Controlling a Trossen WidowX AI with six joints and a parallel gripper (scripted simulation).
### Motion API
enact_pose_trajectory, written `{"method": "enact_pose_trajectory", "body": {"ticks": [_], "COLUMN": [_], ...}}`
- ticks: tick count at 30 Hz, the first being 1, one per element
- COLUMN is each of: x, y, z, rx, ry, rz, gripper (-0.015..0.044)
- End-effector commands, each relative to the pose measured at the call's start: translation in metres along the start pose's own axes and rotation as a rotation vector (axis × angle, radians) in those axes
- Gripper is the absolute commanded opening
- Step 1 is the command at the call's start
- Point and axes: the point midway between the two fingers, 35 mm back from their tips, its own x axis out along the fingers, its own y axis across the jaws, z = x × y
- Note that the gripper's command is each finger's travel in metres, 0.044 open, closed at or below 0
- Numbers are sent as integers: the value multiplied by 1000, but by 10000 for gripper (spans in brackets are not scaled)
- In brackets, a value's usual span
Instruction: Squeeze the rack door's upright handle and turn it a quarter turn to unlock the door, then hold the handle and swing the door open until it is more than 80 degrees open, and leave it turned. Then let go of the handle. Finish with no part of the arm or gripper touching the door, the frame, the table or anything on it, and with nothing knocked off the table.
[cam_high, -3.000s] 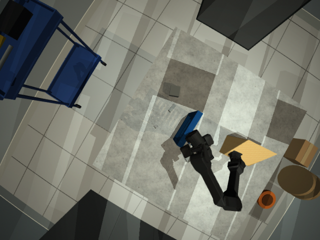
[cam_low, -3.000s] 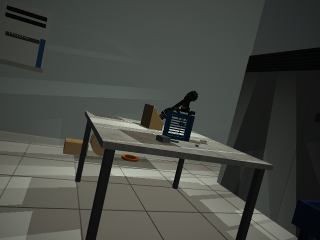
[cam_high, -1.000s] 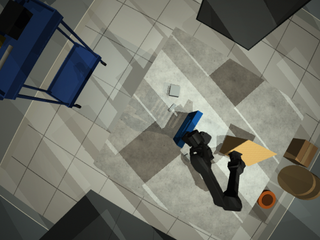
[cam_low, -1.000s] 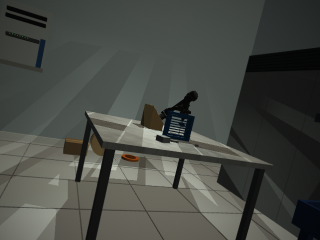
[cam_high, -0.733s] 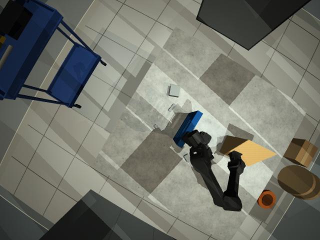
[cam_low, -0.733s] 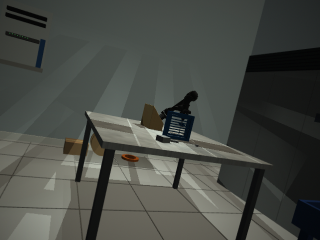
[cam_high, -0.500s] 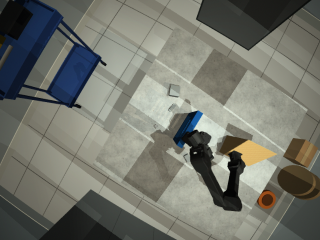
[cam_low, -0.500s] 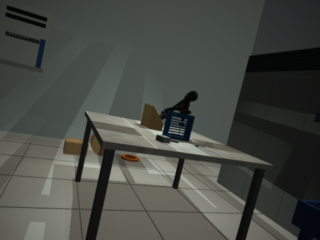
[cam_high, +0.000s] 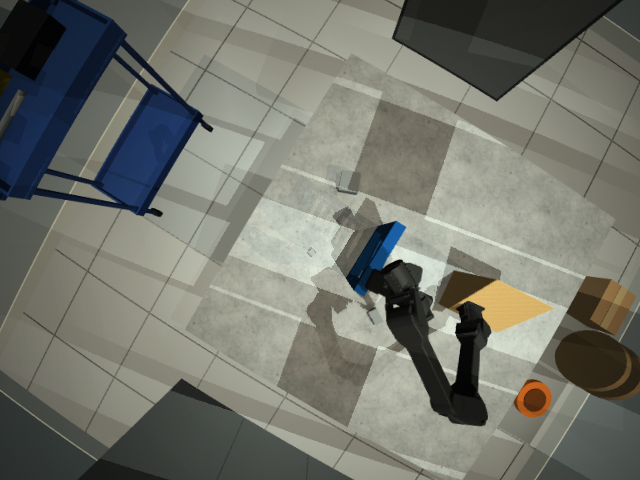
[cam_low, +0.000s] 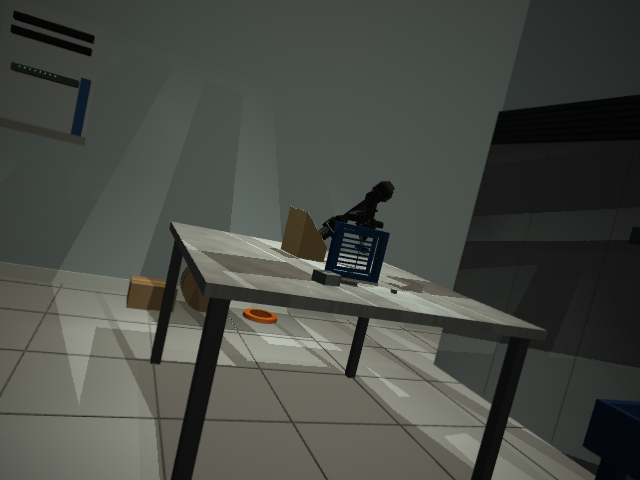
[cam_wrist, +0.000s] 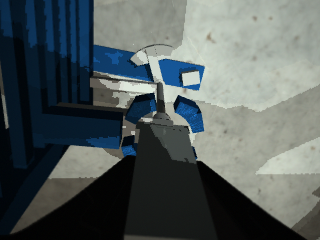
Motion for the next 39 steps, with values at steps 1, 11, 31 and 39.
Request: {"method": "enact_pose_trajectory", "body": {"ticks": [1, 11, 31, 39], "x": [0, 0, 0, 0], "y": [-4, -19, -54, -67], "z": [3, 10, 33, 46], "rx": [-85, -258, -559, -673], "ry": [-9, -10, -10, -11], "rz": [1, -1, -4, -5], "gripper": [14, 14, 14, 14]}}
